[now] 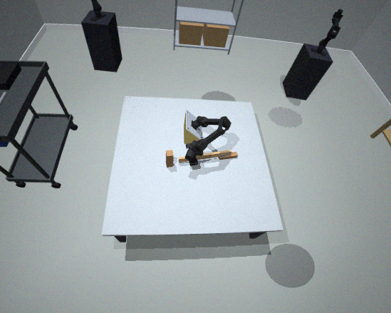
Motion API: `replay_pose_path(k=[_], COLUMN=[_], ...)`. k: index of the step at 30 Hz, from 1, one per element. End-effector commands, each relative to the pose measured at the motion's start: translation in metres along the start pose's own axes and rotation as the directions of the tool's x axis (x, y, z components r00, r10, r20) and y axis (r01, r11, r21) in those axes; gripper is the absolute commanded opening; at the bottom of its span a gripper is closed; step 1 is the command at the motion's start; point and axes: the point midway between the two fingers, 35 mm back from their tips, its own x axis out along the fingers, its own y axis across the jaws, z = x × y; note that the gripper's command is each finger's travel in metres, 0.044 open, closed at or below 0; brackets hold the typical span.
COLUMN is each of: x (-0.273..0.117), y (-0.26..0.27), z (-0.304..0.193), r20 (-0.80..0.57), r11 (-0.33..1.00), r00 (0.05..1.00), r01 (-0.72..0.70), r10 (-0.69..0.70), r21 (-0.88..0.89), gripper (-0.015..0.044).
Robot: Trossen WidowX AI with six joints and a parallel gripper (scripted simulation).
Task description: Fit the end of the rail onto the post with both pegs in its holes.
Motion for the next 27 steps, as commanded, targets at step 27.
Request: replay_pose_path(k=[27], x=[-0.014], y=[-0.002], z=[0.000], r20=[0.004], r11=[1.000], r00=[1.000], r01=[0.013], r10=[-0.013], r21=[-0.001], gripper=[0.0000])
